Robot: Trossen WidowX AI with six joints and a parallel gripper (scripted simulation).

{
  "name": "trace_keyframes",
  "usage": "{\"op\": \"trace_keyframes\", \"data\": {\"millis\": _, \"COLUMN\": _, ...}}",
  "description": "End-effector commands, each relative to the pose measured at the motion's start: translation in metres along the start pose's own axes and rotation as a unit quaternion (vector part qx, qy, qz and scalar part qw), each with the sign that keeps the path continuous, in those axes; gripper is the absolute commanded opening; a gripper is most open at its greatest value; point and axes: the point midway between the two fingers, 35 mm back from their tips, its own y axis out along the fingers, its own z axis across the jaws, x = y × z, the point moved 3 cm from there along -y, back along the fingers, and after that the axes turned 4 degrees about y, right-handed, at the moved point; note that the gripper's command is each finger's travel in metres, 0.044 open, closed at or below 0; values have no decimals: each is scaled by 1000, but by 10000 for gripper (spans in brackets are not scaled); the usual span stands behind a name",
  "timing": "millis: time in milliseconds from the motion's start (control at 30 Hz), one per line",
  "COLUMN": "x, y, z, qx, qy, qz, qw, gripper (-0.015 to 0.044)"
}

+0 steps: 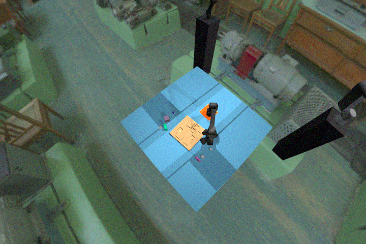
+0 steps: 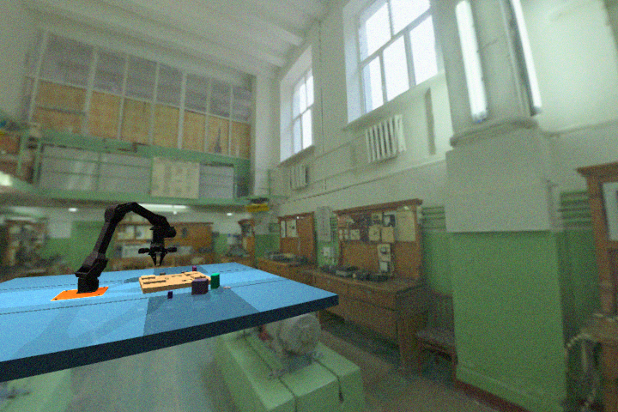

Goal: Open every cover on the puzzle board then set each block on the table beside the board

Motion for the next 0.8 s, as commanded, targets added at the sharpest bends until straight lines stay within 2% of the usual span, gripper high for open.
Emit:
{"op": "trace_keyframes", "data": {"millis": 0, "x": 1, "y": 8, "z": -1, "qx": -3, "qy": 1, "qz": -2, "qw": 1000, "gripper": 80}}
{"op": "trace_keyframes", "data": {"millis": 767, "x": 3, "y": 45, "z": -2, "qx": -3, "qy": 1, "qz": -2, "qw": 1000, "gripper": 80}}
